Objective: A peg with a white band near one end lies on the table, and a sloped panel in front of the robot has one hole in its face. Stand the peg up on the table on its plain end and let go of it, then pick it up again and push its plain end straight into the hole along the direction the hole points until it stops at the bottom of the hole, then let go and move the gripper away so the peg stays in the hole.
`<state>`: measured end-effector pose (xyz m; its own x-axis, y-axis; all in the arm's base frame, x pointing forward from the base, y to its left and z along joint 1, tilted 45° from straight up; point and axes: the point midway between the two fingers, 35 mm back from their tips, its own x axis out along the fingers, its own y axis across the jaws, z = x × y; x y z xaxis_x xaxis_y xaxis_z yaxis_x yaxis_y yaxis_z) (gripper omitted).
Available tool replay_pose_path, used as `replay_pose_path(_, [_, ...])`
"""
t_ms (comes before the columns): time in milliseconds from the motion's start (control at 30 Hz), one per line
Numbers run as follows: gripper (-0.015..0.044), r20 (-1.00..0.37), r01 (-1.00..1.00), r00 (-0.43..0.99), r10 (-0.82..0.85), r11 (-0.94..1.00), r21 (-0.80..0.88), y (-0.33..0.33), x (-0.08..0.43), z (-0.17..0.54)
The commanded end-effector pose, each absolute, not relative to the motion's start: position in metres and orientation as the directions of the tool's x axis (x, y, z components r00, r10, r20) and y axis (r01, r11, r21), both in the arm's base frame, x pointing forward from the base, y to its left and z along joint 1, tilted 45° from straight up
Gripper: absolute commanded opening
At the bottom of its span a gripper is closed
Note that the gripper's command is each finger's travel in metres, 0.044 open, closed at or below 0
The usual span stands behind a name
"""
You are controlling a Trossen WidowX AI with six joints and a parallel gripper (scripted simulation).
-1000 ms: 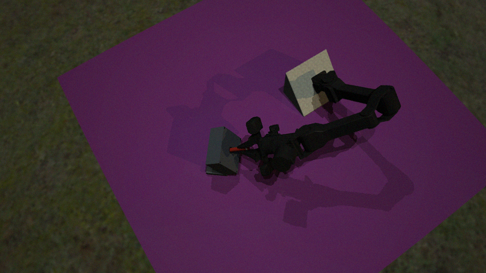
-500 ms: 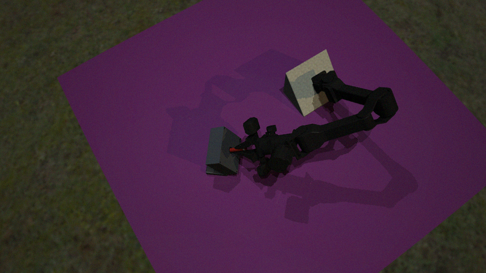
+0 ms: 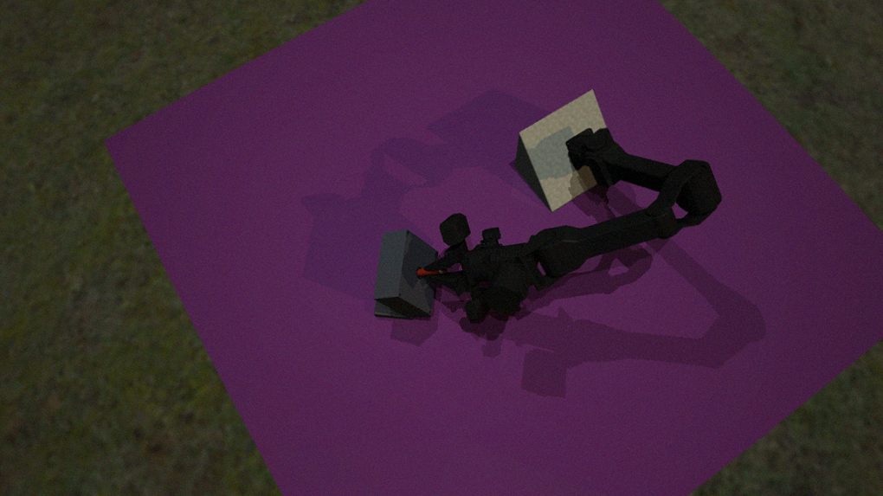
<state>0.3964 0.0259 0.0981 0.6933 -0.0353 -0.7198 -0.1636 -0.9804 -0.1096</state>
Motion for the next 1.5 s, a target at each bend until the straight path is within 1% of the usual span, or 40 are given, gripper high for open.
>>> replay_pose_path(0, [0.0000, -0.720, -0.164, 0.694, -0.035, -0.980, -0.110, 0.026, 0.396, 0.098])
replay_pose_path(67, [0.0000, -0.720, -0.164, 0.694, -0.035, -0.980, -0.110, 0.026, 0.396, 0.098])
replay_pose_path(633, [0.0440, -0.720, -0.163, 0.693, -0.035, -0.980, -0.110, 0.026, 0.394, 0.101])
replay_pose_path(1467, [0.0440, -0.722, -0.161, 0.691, -0.034, -0.981, -0.108, 0.028, 0.374, 0.129])
